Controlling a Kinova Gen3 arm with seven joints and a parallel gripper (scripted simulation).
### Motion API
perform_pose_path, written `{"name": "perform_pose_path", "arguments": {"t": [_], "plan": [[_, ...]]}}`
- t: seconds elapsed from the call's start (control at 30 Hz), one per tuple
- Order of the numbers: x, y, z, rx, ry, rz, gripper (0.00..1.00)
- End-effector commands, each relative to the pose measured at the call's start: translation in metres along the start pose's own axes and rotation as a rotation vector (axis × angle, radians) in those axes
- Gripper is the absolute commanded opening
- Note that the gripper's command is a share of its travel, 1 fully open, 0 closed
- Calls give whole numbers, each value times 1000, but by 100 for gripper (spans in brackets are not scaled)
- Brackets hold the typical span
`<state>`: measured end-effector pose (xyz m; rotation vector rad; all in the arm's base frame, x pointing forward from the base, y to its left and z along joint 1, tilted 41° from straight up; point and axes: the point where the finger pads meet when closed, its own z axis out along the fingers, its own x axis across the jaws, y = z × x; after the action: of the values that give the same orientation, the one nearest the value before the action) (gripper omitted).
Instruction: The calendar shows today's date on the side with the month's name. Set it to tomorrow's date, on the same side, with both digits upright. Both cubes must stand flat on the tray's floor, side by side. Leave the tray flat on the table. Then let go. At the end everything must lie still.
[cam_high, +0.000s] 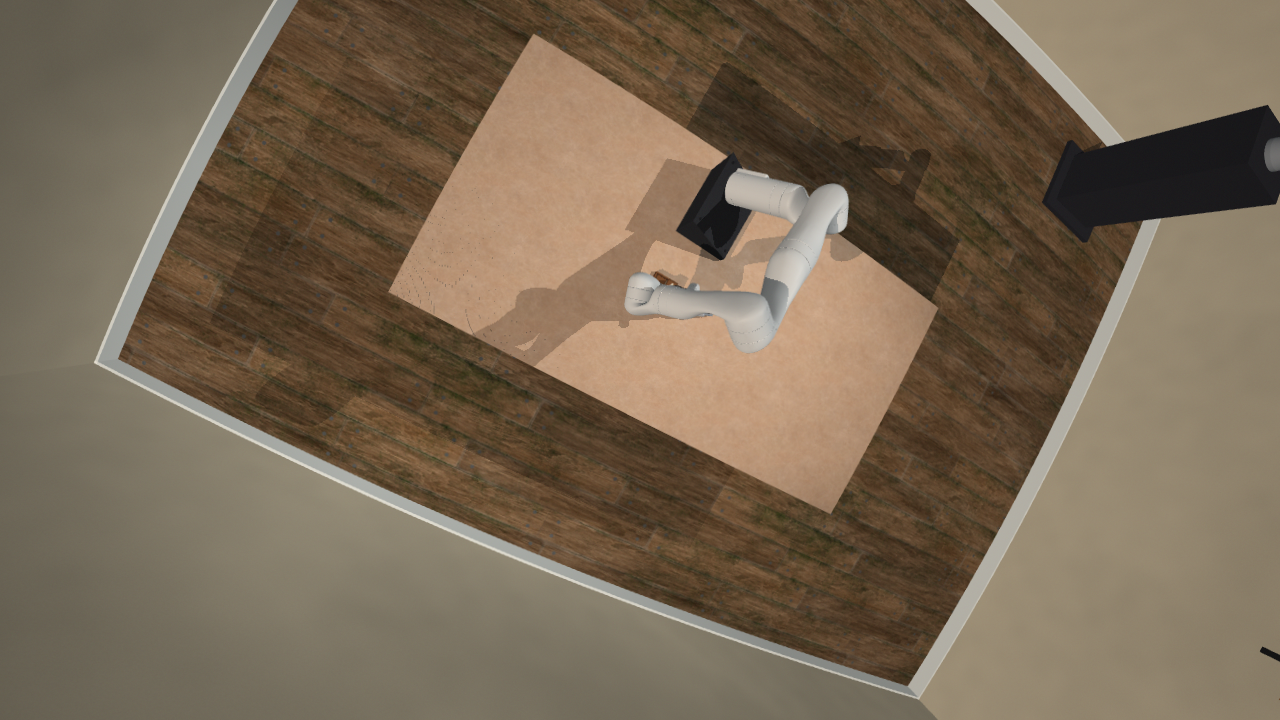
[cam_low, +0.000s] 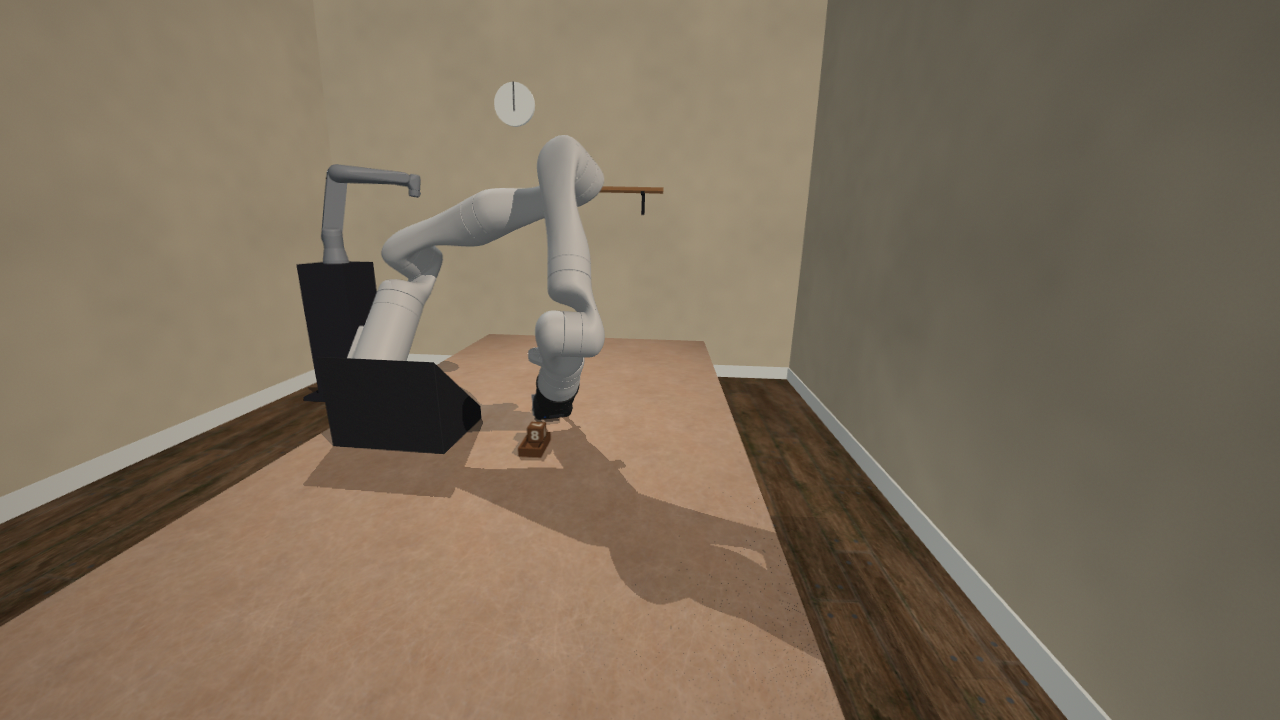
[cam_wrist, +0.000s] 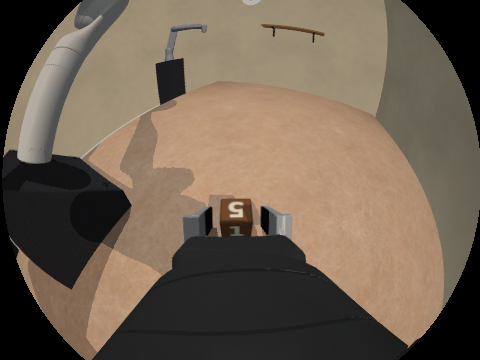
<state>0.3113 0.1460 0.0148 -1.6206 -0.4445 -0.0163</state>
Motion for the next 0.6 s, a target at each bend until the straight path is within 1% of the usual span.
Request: {"name": "perform_pose_path", "arguments": {"t": [0.0,0.33,0.57], "plan": [[0,0,-1,-1,1,-1,100],[0,-1,-2,-1,1,-1,100],[0,-10,-11,-1,1,-1,100]]}}
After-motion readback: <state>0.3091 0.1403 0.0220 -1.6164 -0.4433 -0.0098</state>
